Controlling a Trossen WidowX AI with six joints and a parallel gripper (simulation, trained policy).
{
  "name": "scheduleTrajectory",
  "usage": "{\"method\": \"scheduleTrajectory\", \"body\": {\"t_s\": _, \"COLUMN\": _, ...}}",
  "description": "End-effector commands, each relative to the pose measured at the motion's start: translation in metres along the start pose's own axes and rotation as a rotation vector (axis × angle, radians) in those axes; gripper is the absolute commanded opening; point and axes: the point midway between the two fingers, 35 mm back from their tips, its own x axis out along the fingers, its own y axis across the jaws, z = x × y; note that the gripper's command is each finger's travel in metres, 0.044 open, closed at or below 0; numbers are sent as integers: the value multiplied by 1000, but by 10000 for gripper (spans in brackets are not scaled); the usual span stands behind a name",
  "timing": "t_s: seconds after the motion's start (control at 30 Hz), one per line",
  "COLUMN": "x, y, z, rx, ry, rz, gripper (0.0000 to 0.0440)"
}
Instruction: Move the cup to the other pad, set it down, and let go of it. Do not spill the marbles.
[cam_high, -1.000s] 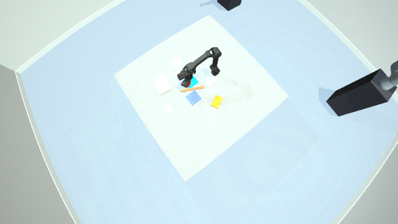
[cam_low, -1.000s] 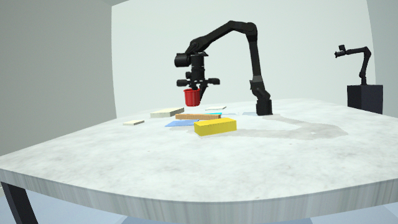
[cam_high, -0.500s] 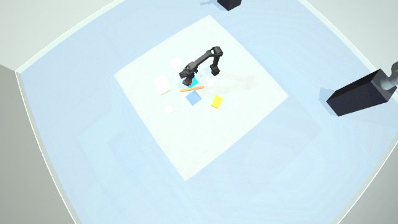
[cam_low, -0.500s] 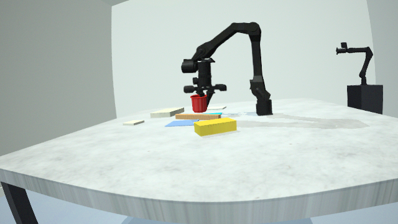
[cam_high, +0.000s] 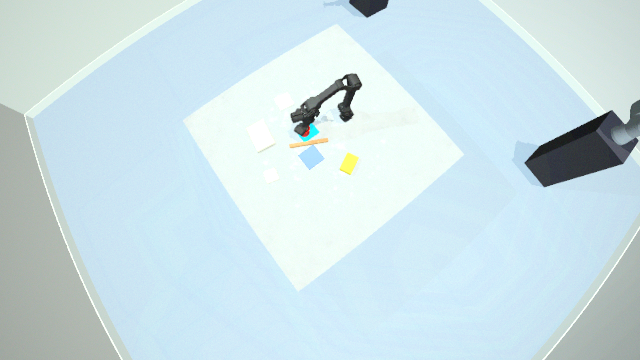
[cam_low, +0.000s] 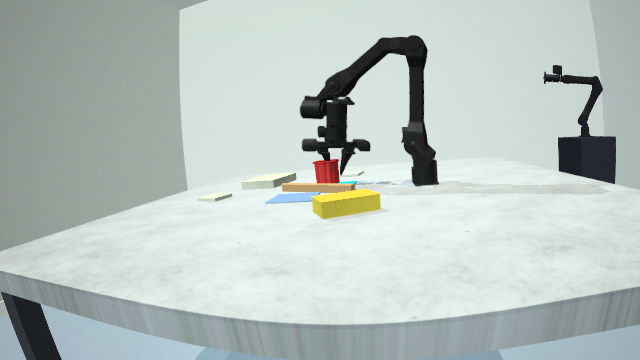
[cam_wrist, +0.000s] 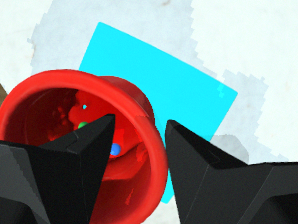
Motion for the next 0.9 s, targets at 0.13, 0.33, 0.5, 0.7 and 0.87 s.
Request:
{"method": "scheduleTrajectory", "body": {"t_s": 0.13, "x": -7, "y": 0, "z": -1, "rx": 8, "ry": -10, "rz": 57, "gripper": 171}}
{"method": "scheduleTrajectory", "body": {"t_s": 0.33, "x": -15, "y": -2, "z": 0, "rx": 12, "ry": -24, "rz": 99, "gripper": 199}}
{"method": "scheduleTrajectory", "body": {"t_s": 0.5, "x": -23, "y": -4, "z": 1, "rx": 19, "ry": -36, "rz": 131, "gripper": 234}}
{"method": "scheduleTrajectory", "body": {"t_s": 0.7, "x": -36, "y": -6, "z": 5, "rx": 33, "ry": -56, "rz": 168, "gripper": 270}}
{"method": "scheduleTrajectory", "body": {"t_s": 0.87, "x": -51, "y": -6, "z": 10, "rx": 42, "ry": -82, "rz": 204, "gripper": 296}}
